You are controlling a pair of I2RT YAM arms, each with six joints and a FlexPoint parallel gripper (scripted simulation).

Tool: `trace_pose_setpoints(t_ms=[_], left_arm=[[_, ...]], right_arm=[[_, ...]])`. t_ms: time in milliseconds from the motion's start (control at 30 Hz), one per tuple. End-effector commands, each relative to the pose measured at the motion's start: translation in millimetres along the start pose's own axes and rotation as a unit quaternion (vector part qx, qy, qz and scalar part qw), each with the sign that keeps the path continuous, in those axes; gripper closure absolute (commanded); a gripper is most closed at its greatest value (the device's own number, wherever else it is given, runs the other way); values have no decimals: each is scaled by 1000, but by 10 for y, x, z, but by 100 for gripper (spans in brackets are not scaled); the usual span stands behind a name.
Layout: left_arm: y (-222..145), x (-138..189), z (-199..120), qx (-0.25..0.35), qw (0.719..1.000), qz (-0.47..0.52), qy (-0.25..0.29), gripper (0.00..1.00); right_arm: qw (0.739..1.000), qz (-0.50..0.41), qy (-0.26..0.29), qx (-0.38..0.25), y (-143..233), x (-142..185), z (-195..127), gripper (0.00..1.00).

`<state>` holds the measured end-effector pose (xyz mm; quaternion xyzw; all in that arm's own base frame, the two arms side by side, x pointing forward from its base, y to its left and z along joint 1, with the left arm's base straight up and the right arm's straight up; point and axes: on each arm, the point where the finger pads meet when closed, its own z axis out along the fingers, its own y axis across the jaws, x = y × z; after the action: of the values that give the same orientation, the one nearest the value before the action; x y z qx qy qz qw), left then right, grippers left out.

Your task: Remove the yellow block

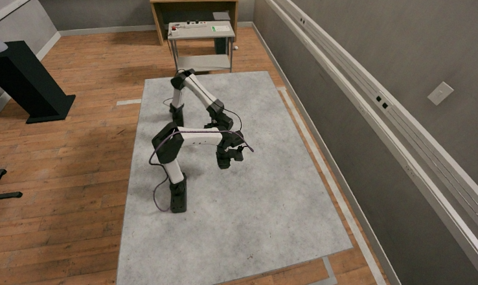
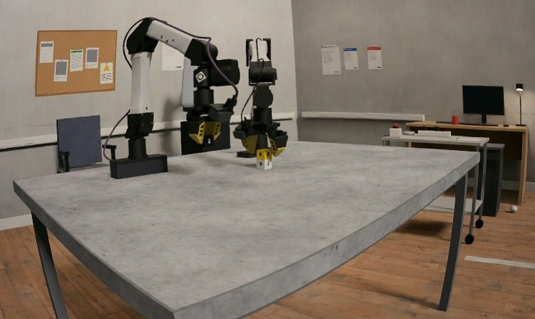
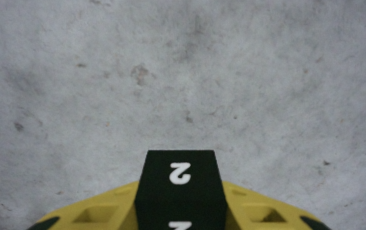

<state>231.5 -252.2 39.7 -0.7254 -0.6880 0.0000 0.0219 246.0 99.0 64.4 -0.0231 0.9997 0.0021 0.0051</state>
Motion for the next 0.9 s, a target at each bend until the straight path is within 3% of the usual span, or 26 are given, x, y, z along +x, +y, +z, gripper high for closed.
trace_pose_setpoints(t_ms=[0, 333, 367, 500, 733, 867], left_arm=[[67, -55, 139, -7, 1000, -3, -4, 0], [159, -111, -67, -31, 999, -5, -27, 0], [190, -123, -137, -39, 999, -7, -35, 68], [194, -168, -221, -48, 998, -3, -45, 68], [112, -84, -53, -25, 999, -4, -23, 68], [162, -113, -265, -40, 998, -6, -37, 68]], right_arm=[[1000, 3, -3, 2, -36, 57, -25, 68], [1000, 3, -3, 2, -36, 57, -25, 68], [1000, 2, -3, 1, -29, 59, -25, 68], [1000, -2, -2, -1, -2, 70, -25, 68], [1000, 0, -1, -3, -2, 71, -26, 68], [1000, 0, -1, -4, 2, 73, -26, 68]])
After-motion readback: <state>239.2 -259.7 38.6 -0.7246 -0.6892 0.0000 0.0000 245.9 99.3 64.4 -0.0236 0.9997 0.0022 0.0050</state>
